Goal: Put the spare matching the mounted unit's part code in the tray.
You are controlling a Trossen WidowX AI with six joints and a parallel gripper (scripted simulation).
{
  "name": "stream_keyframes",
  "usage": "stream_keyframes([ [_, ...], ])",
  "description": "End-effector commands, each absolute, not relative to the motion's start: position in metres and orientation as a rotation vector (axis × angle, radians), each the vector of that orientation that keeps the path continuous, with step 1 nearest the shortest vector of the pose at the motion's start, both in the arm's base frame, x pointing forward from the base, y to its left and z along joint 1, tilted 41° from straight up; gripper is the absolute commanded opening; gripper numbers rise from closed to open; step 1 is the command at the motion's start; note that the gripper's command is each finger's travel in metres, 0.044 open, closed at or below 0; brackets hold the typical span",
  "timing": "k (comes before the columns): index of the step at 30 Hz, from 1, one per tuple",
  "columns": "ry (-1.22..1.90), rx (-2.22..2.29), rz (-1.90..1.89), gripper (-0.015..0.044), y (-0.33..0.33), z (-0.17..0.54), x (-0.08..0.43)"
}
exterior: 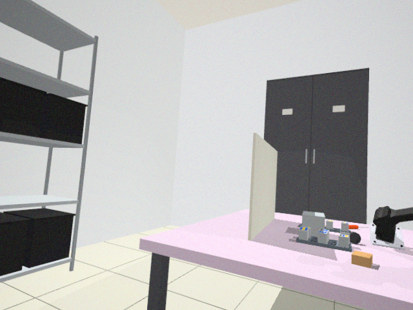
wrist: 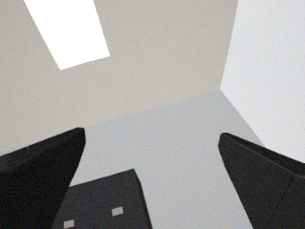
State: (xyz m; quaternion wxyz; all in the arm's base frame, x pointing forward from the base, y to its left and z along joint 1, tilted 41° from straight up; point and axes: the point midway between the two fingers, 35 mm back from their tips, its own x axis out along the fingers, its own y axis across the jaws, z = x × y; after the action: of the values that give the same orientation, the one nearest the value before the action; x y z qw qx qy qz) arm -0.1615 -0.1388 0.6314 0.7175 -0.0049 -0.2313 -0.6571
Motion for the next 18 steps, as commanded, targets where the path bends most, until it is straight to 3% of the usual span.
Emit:
stream_keyframes([
  [1, -0.512, -0.011, -1.454, 0.0426, -0.139, 0.631, -0.162],
  [9, -0.503, -0.043, -1.442, 0.0440, -0.138, 0.636, -0.150],
  [18, -0.384, -0.333, -1.279, 0.0440, -0.127, 0.666, -0.024],
])
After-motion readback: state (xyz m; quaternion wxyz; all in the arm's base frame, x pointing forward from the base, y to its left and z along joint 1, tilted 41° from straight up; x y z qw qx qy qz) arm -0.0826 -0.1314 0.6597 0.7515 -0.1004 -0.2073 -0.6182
